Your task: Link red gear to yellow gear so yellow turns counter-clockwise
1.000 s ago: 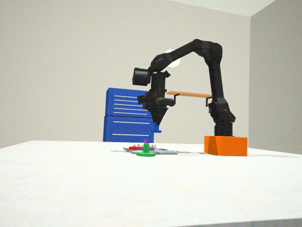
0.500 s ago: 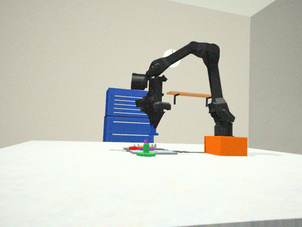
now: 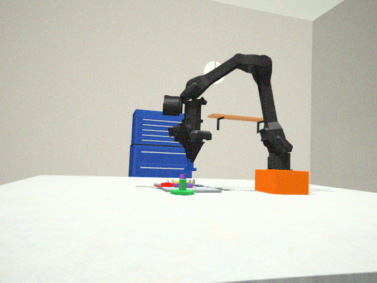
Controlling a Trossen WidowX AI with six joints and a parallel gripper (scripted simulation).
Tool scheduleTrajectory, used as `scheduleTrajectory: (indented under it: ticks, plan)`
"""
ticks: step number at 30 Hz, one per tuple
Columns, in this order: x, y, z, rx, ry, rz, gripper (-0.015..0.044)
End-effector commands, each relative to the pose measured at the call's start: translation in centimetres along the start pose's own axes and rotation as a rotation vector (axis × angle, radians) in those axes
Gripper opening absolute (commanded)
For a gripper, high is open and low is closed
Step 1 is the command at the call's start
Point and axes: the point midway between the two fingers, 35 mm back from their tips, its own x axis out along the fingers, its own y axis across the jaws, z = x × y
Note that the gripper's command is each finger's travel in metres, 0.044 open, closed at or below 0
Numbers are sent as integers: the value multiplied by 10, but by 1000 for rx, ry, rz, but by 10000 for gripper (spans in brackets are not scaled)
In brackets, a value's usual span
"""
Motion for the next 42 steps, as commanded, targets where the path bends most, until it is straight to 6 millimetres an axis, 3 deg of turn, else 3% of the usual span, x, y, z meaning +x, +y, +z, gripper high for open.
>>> scheduleTrajectory:
  ticks: [1, 28, 42]
  plan:
    - [0, -1, -1, -24, 1, -2, 0]
    - [-1, -1, -1, -765, 2, -1, 0]
    - [3, -1, 0, -850, 2, -1, 0]
